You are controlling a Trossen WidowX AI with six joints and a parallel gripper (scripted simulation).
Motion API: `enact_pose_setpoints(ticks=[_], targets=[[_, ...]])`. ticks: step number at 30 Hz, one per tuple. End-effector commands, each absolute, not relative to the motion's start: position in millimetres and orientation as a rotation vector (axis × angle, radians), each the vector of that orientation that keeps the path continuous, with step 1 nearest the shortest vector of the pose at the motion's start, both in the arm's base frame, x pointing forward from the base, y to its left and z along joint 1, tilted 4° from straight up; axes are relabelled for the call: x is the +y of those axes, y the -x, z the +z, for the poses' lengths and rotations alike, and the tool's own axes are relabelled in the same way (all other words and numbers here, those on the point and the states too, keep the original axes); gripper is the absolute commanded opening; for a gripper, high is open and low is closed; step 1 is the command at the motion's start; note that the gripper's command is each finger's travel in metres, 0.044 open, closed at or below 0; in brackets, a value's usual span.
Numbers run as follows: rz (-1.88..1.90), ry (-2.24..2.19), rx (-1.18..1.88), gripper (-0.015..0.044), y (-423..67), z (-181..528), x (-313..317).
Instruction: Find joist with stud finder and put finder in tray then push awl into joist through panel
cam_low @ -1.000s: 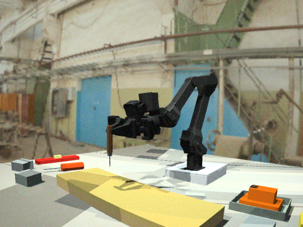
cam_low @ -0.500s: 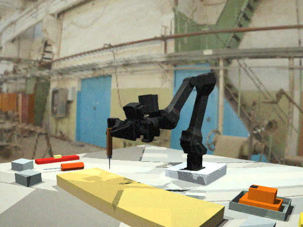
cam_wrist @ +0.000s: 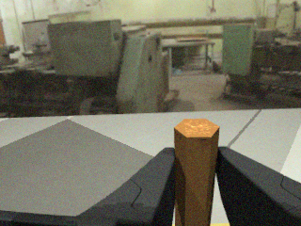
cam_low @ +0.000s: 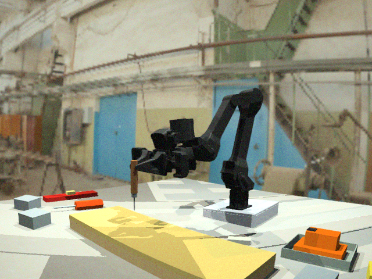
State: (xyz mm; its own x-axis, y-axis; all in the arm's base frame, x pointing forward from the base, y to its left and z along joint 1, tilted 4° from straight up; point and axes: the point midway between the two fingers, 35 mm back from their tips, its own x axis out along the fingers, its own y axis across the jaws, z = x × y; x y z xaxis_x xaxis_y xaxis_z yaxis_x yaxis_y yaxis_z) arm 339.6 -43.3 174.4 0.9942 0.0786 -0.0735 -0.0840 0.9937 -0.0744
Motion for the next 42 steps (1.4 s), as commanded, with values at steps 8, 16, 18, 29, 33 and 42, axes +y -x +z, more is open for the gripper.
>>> enact_pose_setpoints(ticks=[8, 16, 18, 29, 33, 42], targets=[[0.086, 0.083, 0.068, 0.0000, -340.2, 169.1, -43.2], [0.086, 0.083, 0.068, 0.0000, -340.2, 165.4, -43.5], [0.086, 0.083, 0.068, 0.0000, -340.2, 164.4, -43.5], [0.086, 0.083, 0.068, 0.0000, -340.1, 159.4, -43.8], [0.086, 0.083, 0.068, 0.0000, -340.0, 157.6, -43.9], [0.086, 0.083, 0.069, 0.0000, -339.8, 153.8, -44.1]])
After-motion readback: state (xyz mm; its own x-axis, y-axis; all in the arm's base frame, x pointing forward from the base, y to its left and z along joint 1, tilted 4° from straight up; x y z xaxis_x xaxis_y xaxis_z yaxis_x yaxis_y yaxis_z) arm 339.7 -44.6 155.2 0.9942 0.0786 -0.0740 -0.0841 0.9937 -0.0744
